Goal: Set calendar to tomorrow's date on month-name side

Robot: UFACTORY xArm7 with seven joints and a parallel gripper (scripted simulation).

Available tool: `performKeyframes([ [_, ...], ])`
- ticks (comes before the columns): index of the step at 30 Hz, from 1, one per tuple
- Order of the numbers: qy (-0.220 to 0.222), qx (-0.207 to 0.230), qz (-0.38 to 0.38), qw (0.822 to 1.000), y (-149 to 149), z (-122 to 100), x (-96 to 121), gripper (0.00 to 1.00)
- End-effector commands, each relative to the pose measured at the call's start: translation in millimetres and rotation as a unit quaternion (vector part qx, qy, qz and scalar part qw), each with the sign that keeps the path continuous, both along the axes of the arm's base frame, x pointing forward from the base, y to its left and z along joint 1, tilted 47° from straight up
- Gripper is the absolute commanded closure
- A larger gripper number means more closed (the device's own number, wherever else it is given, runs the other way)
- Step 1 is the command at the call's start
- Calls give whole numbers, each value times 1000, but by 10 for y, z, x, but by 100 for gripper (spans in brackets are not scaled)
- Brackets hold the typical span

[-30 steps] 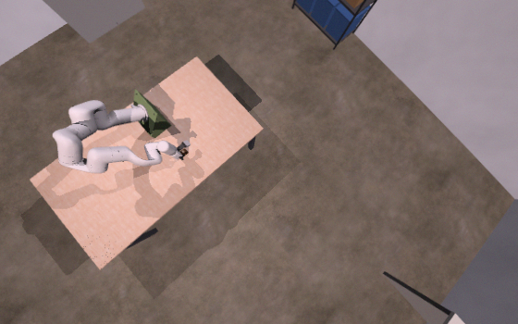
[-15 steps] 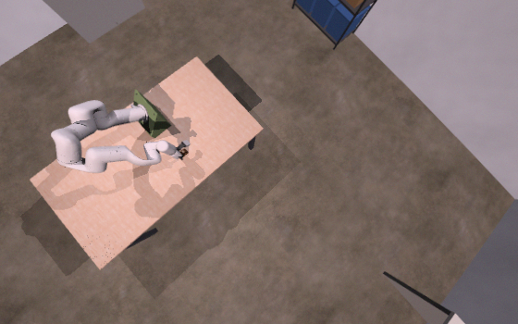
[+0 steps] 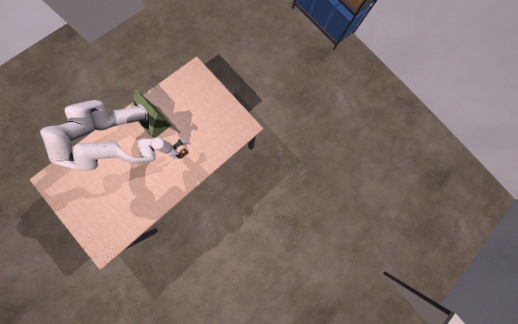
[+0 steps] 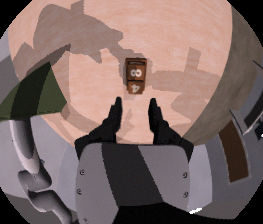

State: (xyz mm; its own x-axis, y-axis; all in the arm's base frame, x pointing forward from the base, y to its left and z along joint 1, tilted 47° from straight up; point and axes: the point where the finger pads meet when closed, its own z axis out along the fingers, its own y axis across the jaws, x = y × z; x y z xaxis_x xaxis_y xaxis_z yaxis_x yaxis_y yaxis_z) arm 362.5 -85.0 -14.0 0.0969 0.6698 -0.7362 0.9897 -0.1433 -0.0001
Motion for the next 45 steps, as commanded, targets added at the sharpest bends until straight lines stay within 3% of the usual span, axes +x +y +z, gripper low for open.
performKeyframes([
  [1,-1,0,1,1000,135,123,28,53],
  [9,-1,0,1,1000,172,158,33,53],
  [10,-1,0,1,1000,172,158,33,0],
  [33,-1,0,1,1000,182,167,35,0],
  [45,-1,0,1,1000,392,363,64,0],
])
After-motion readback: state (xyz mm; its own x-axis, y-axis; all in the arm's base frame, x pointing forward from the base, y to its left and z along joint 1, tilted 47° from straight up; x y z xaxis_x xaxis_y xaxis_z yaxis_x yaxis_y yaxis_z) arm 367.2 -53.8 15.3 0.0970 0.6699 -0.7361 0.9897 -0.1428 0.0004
